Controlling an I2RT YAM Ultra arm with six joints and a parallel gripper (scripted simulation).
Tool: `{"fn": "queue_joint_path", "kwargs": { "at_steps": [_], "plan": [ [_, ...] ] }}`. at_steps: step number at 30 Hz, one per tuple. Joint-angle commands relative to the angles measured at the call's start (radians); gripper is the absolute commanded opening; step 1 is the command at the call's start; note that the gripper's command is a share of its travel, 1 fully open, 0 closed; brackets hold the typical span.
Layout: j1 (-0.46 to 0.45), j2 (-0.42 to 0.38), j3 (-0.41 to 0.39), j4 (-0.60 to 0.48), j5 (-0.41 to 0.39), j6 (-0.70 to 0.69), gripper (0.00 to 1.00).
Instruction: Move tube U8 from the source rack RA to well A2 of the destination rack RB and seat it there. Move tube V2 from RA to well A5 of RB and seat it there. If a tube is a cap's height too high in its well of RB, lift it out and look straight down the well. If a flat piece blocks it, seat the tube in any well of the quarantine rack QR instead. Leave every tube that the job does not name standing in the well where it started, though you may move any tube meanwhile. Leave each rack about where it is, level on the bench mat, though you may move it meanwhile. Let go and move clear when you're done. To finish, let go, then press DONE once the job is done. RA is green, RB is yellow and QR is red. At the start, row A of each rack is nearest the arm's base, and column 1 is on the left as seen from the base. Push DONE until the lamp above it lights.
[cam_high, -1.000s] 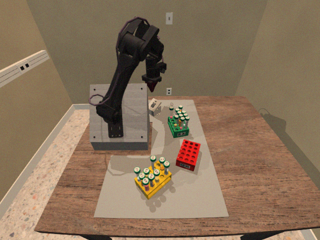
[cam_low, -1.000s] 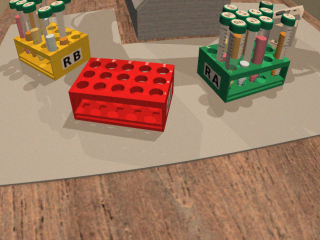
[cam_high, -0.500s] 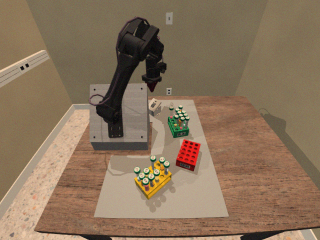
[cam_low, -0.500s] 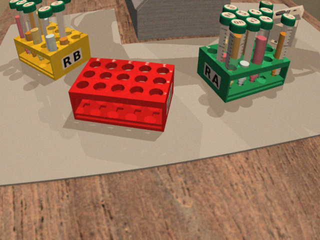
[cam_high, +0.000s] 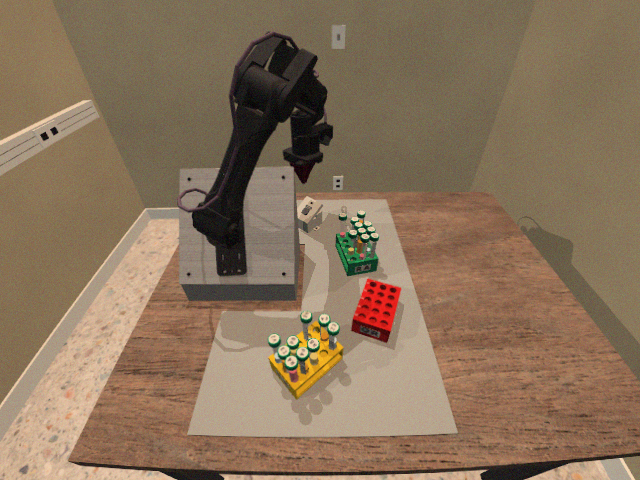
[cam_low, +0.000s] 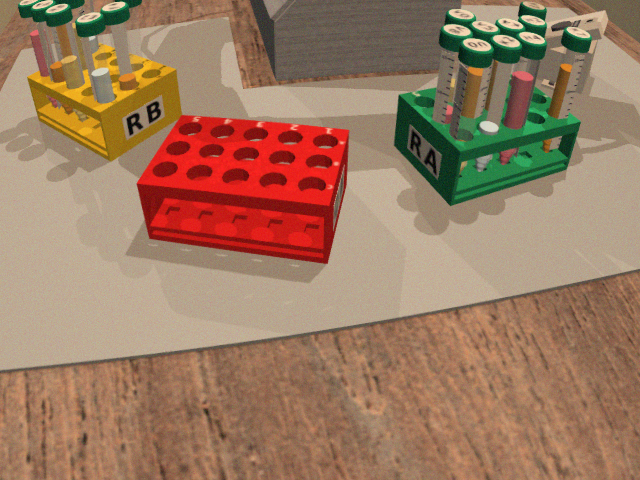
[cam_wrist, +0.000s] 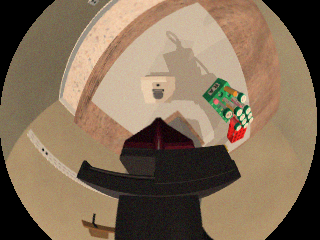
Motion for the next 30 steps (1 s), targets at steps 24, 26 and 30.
{"fn": "queue_joint_path", "kwargs": {
  "at_steps": [24,26,30],
  "plan": [
    [-0.06,0.075,-0.116,0.191,0.047,-0.049,0.0],
    [-0.063,0.082,-0.124,0.208,0.051,-0.053,0.0],
    [-0.077,0.096,-0.136,0.238,0.059,-0.062,0.0]
  ]
}}
